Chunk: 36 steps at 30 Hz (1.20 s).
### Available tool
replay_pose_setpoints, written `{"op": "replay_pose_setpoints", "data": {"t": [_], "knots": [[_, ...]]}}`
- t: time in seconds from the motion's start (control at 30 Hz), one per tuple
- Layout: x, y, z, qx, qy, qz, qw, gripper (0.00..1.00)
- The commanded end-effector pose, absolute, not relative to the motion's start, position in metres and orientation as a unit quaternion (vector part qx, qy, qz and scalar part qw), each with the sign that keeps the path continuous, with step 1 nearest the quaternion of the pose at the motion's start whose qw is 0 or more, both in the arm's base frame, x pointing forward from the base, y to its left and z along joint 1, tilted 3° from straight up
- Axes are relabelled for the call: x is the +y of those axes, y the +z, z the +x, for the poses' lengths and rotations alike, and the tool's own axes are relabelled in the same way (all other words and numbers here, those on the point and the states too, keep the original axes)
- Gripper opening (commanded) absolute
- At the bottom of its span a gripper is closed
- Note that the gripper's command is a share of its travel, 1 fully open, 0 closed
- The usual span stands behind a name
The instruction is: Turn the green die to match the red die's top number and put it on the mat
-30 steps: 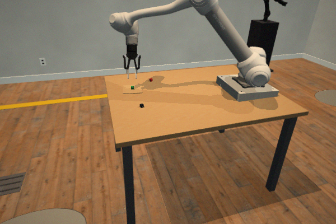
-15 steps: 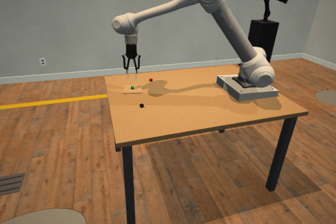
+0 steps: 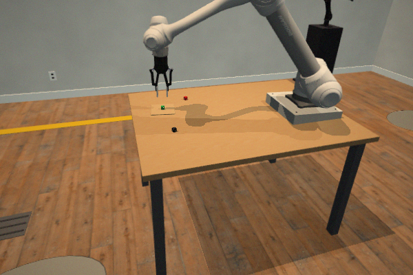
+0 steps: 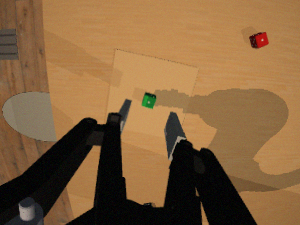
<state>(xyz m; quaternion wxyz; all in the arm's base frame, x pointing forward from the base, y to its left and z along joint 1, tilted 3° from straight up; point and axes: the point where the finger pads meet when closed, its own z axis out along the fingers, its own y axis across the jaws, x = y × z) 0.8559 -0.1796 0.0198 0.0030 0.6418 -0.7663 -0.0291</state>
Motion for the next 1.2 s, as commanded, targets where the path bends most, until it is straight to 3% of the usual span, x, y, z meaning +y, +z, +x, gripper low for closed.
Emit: {"op": "replay_pose_setpoints", "data": {"t": [0.0, 0.03, 0.07, 0.8, 1.17], "knots": [[-0.175, 0.021, 0.857, -0.767, -0.018, 0.641, 0.016, 0.40], [-0.175, 0.021, 0.857, -0.767, -0.018, 0.641, 0.016, 0.40], [-0.175, 0.021, 0.857, -0.767, -0.018, 0.641, 0.016, 1.00], [-0.175, 0.022, 0.857, -0.767, -0.018, 0.641, 0.016, 1.00], [-0.175, 0.062, 0.859, -0.767, -0.018, 0.641, 0.016, 1.00]]}}
